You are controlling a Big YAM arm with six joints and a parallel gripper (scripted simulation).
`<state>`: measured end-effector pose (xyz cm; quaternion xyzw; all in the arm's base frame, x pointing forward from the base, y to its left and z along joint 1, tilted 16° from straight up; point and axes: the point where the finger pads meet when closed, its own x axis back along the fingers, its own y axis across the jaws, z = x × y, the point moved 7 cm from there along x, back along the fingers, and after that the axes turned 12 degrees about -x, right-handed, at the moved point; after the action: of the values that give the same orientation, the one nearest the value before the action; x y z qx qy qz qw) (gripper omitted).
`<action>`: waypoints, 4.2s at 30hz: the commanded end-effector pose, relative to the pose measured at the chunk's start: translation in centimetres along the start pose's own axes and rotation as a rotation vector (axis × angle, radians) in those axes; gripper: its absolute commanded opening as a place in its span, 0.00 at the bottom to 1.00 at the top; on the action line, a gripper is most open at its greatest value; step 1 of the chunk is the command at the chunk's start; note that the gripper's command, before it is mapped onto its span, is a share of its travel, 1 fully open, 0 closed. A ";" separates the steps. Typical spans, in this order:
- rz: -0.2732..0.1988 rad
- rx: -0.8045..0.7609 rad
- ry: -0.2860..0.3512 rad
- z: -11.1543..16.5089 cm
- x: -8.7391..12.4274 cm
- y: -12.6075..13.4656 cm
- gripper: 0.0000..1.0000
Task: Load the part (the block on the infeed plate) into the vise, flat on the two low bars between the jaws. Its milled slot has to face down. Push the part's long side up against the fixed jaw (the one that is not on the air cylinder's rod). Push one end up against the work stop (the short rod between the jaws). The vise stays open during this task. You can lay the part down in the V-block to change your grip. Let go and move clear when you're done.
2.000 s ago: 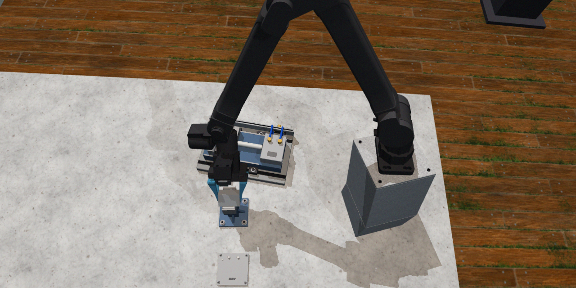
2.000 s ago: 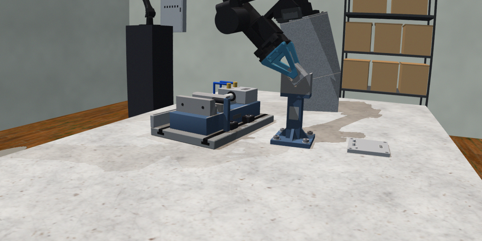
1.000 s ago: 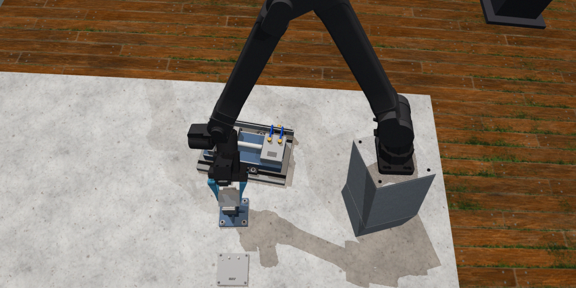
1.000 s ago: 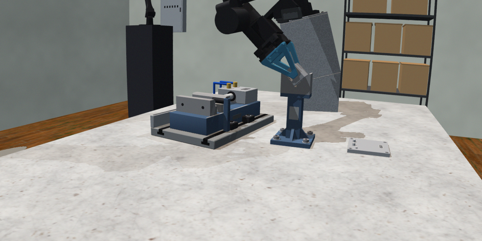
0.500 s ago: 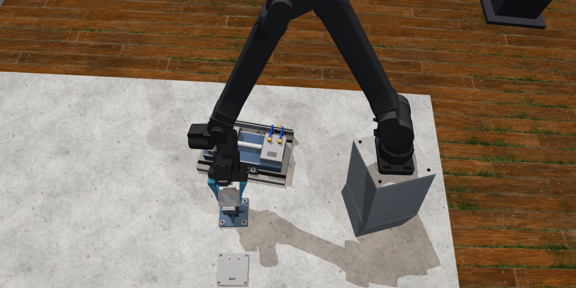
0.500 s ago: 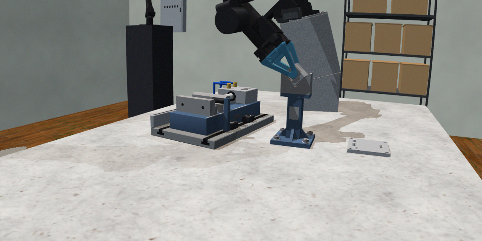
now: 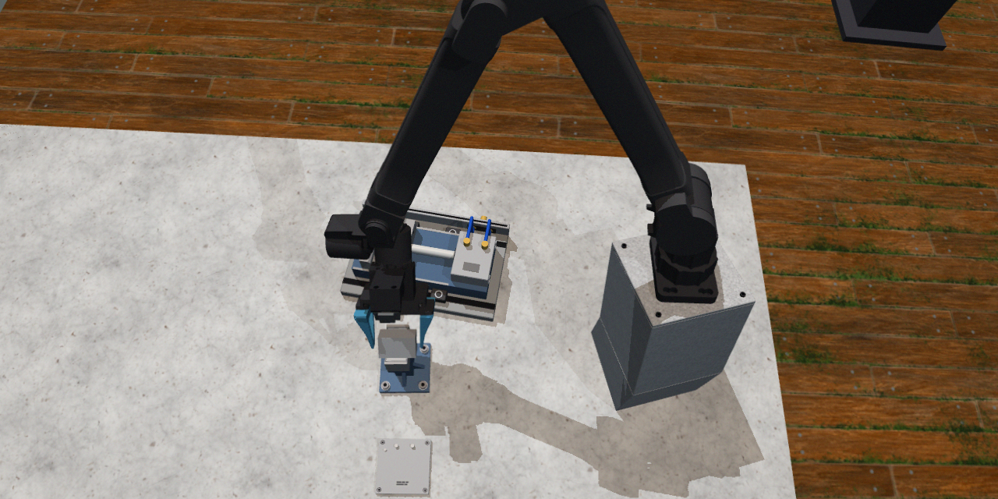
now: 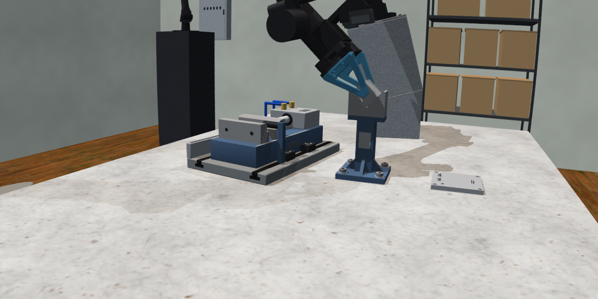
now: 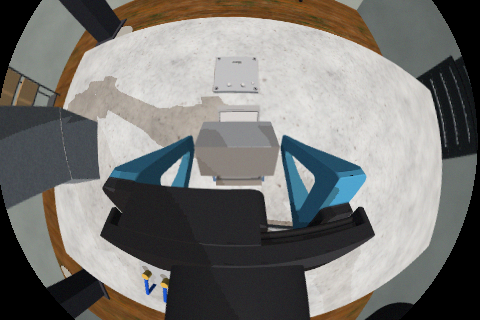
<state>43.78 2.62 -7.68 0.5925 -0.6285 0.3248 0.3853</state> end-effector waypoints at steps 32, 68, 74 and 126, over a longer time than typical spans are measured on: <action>0.029 0.022 -0.005 0.0 0.4 -1.1 0.81; 0.021 0.016 -0.005 0.4 0.0 -0.8 0.81; 0.018 0.014 -0.005 0.5 -0.2 -0.7 0.81; 0.069 0.021 0.178 -2.1 0.2 -0.2 0.81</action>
<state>43.53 3.57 -7.73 0.5539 -0.6009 0.3846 0.4291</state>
